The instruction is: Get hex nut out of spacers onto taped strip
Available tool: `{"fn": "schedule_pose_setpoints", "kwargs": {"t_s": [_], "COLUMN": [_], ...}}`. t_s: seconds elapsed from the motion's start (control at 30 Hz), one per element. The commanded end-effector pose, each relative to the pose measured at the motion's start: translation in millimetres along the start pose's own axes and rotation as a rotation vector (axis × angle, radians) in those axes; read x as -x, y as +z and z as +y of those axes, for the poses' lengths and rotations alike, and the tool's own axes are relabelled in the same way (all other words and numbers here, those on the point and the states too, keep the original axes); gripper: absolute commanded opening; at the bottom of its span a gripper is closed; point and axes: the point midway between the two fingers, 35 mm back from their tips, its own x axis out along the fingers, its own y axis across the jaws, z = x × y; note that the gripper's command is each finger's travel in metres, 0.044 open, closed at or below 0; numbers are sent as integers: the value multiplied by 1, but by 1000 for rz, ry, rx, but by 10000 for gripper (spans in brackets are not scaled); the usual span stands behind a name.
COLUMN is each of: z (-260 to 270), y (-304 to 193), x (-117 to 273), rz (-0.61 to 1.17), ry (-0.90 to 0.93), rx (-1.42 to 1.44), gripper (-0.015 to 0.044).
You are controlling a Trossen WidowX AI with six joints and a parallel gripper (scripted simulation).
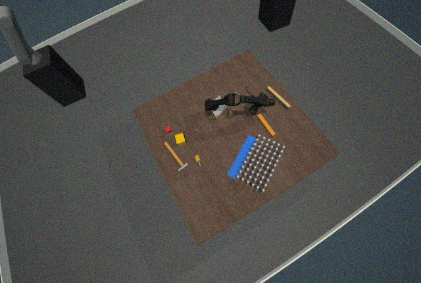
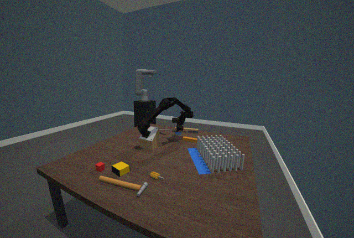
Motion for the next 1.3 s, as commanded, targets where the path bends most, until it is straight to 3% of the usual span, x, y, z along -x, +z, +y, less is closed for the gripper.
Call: {"fn": "schedule_pose_setpoints", "kwargs": {"t_s": [0.0,1.27], "z": [1,16], "y": [-1,-10], "x": [-4,-45], "rz": [0,-1], "ry": [0,2], "rx": [3,2], "gripper": [0,0]}}
